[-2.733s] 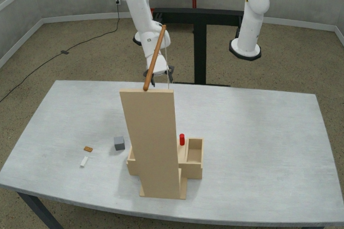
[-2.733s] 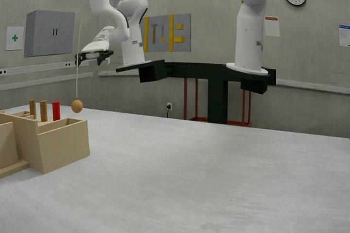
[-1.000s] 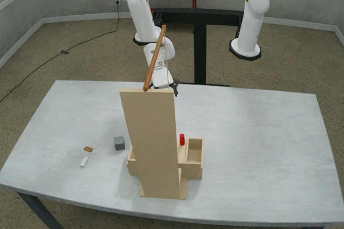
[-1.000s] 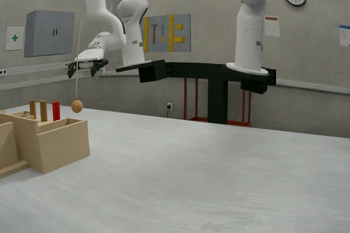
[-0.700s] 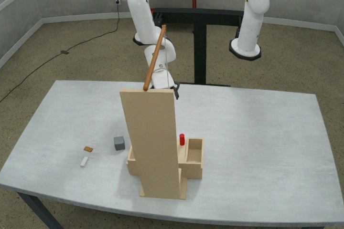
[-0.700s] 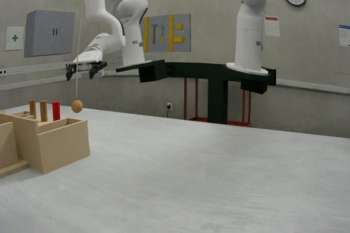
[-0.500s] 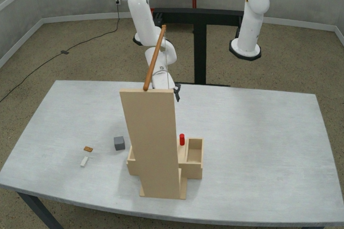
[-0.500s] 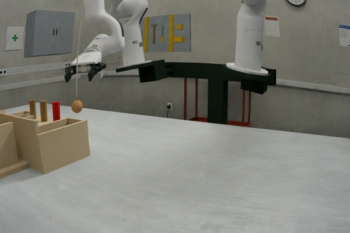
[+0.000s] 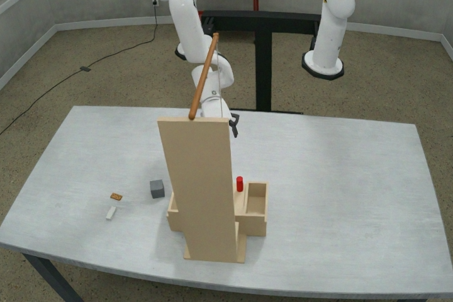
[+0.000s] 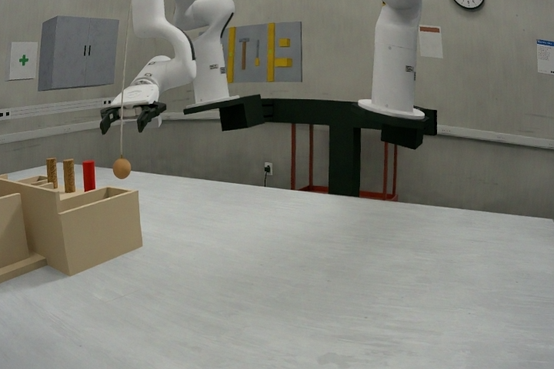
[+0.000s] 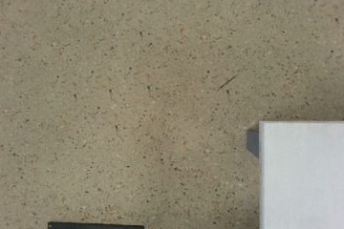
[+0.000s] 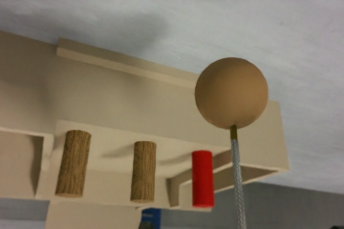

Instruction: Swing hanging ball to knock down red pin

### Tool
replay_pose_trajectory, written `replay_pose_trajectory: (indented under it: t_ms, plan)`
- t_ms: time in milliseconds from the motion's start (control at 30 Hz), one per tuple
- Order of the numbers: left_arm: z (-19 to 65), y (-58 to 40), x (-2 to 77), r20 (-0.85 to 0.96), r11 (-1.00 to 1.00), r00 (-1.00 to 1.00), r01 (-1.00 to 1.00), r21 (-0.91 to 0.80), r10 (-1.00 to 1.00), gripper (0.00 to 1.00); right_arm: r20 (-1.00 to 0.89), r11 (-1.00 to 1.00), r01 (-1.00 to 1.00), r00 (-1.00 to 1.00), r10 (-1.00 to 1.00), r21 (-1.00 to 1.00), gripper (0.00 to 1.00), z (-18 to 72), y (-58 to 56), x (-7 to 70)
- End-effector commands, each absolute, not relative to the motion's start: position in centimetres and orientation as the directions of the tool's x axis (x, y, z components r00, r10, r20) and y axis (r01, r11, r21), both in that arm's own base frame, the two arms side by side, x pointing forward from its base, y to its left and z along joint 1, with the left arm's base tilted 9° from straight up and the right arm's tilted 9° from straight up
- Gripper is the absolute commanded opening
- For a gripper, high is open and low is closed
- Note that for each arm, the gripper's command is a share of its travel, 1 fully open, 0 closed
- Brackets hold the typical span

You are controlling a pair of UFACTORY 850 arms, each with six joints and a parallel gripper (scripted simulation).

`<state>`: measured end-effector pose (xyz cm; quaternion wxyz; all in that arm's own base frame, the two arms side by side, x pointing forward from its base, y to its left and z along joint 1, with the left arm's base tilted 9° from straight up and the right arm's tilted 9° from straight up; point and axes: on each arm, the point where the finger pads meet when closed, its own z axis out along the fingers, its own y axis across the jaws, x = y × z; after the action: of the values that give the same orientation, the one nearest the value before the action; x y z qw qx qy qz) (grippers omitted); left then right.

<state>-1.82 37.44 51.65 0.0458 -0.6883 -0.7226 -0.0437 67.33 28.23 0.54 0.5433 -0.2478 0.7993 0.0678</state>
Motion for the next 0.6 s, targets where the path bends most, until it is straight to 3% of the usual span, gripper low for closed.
replay_pose_trajectory:
  t_ms: [0,333,367,567]
  plan:
    - [51.75,37.48,-1.82,0.129,0.049,-0.048,0.999,0.0,0.991,1.0,-0.903,0.868,-0.47,-0.285,-0.322,-0.161,1.0,0.64,28.29,67.44]
    - [51.75,37.48,-1.82,0.129,0.049,-0.048,0.999,0.0,0.991,1.0,-0.903,0.868,-0.47,-0.285,-0.322,-0.161,1.0,0.64,28.29,67.44]
    - [51.75,37.48,-1.82,0.129,0.049,-0.048,0.999,0.0,0.991,1.0,-0.903,0.868,-0.47,-0.285,-0.322,-0.161,0.0,0.64,28.29,67.44]
    - [51.75,37.48,-1.82,0.129,0.049,-0.048,0.999,0.0,0.991,1.0,-0.903,0.868,-0.47,-0.285,-0.322,-0.161,0.0,0.64,28.29,67.44]
